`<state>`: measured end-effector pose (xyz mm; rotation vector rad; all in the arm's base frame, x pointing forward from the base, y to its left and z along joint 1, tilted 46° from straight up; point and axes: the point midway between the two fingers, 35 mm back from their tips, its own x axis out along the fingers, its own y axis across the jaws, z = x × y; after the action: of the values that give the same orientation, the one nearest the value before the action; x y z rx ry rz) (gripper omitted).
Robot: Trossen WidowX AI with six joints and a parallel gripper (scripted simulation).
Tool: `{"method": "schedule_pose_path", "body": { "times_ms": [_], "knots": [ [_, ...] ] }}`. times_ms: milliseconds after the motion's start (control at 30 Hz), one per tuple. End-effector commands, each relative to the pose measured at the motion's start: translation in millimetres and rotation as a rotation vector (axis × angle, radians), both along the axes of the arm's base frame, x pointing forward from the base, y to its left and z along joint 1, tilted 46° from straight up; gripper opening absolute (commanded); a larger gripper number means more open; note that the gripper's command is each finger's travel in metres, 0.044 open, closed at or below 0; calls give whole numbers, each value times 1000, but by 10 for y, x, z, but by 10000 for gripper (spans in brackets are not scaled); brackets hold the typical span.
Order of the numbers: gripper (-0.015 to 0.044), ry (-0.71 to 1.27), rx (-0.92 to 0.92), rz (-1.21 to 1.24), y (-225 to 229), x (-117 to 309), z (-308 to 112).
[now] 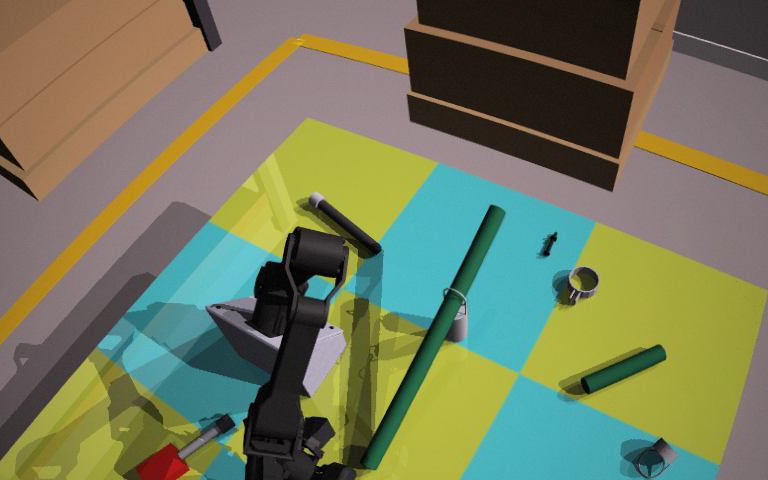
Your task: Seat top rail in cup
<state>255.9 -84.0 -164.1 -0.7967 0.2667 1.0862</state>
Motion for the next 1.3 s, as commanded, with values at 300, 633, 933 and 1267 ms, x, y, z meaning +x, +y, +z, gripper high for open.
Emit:
{"method": "schedule_pose_path", "body": {
  "times_ms": [300, 633, 933, 1267],
  "knots": [
    [0, 62, -1, -59, 13, 73, 10],
    [0, 103, -2, -101, 19, 128, 12],
    [0, 102, -2, -100, 19, 127, 12],
    [0, 98, -3, -95, 20, 121, 8]
  ]
}}
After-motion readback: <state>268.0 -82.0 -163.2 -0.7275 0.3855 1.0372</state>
